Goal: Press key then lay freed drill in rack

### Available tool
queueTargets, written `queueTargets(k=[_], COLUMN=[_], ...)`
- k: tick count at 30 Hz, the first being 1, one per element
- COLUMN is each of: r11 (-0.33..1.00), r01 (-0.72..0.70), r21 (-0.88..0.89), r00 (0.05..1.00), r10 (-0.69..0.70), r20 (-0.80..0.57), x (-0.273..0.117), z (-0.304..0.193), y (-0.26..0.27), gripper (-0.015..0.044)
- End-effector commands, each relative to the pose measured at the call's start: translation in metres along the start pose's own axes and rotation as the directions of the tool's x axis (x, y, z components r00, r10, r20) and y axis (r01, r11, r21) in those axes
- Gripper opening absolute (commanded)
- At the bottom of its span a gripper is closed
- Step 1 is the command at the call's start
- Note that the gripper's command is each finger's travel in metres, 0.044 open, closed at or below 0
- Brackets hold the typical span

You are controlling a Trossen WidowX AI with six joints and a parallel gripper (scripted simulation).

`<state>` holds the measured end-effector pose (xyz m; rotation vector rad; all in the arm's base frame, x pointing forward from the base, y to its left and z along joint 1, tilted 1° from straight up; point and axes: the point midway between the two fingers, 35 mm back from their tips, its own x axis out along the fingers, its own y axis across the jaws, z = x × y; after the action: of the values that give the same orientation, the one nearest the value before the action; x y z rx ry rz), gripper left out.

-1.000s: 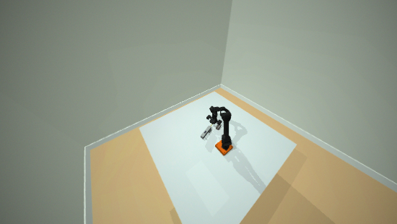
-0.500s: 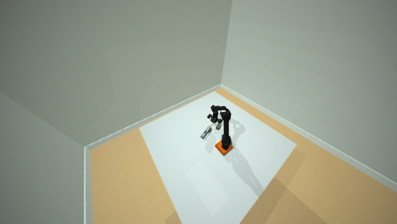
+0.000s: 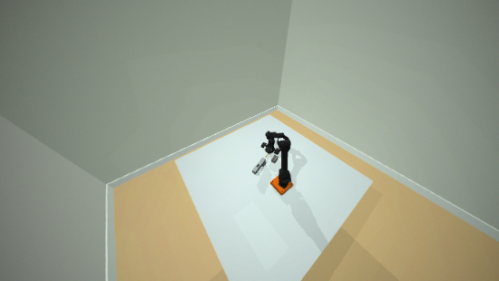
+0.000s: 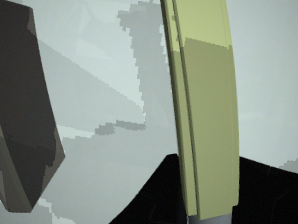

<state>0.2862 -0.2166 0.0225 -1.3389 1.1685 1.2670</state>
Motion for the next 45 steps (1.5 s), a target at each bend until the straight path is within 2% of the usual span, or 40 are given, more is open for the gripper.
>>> queueTargets(k=[1,45], r11=[1.0,1.0], r01=[0.003,0.003], r21=[-0.005,-0.005], r00=[1.0,1.0], r10=[-0.003,-0.003], r20=[0.002,0.002], x=[-0.003,-0.03], z=[0.0,0.002], y=[0.0,0.002], gripper=[0.0,0.0])
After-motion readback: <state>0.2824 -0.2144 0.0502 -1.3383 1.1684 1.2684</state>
